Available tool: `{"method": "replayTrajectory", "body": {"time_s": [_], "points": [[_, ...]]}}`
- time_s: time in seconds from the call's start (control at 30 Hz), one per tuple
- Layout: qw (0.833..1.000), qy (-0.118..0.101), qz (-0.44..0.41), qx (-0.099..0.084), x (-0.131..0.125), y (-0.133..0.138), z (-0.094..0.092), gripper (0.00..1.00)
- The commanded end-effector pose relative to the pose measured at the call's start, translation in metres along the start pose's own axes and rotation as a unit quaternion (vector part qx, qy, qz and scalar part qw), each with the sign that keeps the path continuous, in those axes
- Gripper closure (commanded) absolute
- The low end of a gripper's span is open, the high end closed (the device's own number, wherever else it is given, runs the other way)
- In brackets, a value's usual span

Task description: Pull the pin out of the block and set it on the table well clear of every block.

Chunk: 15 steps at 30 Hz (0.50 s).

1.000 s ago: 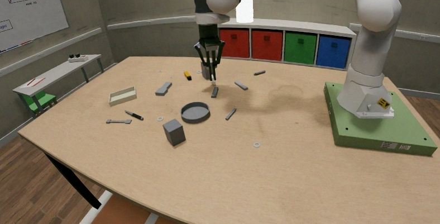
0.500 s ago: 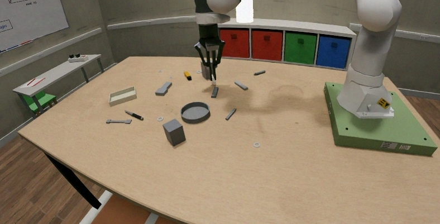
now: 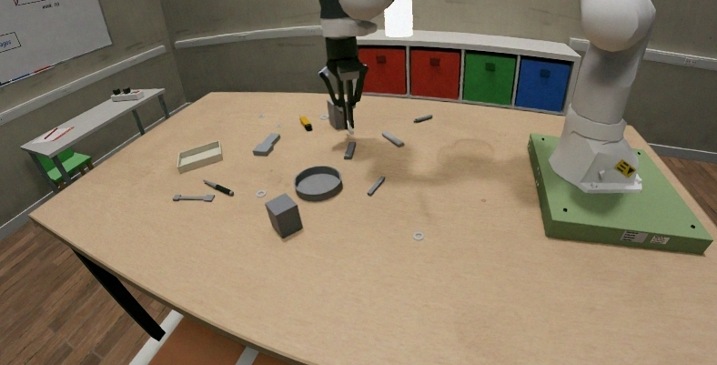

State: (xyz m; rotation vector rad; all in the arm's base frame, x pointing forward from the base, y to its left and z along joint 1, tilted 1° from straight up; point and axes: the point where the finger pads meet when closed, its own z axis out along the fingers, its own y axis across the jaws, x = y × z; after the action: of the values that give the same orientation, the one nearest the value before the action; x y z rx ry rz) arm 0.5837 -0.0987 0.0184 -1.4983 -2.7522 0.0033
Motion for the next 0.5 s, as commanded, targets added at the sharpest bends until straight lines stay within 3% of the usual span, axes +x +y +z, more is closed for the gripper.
{"method": "replayTrajectory", "body": {"time_s": [0.0, 0.47], "points": [[1.0, 0.001, -0.015, 0.002, 0.0008, -0.0014, 0.0001, 0.9], [0.999, 0.001, -0.033, 0.002, 0.0009, -0.0014, 0.0003, 0.9]]}}
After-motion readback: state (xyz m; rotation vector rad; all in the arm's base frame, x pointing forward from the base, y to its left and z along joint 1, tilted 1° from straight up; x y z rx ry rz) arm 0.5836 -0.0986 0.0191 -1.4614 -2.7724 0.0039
